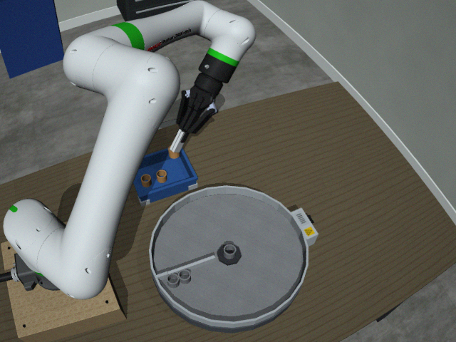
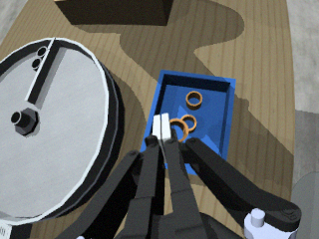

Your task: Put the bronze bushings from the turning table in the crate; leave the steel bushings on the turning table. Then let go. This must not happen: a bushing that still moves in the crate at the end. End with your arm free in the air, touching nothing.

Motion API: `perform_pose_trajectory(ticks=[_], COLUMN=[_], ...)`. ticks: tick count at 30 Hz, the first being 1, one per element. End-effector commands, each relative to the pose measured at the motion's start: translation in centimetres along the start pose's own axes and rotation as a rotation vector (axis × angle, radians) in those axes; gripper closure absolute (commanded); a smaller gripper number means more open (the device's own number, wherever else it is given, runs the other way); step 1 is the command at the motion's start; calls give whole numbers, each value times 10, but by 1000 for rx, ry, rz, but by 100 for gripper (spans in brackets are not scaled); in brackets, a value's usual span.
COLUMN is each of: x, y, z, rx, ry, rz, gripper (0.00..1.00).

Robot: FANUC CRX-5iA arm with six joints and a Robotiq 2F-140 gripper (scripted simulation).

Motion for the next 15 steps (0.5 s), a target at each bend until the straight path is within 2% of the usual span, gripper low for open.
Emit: perform_pose_trajectory(ticks=[1, 15], x=[-4, -8], y=[3, 6], z=[-3, -6], rx=[-1, -1], ry=[2, 2], rz=[0, 0], gripper=[100, 100])
Point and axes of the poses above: the point where the finger pads meet when closed, its own z axis out along the fingers, its own y axis across the jaws, x = y × z, the point moved 2 cm from there along -z, back along the fingers, and after that the axes turned 11 degrees about -z, right-handed, at the moved point
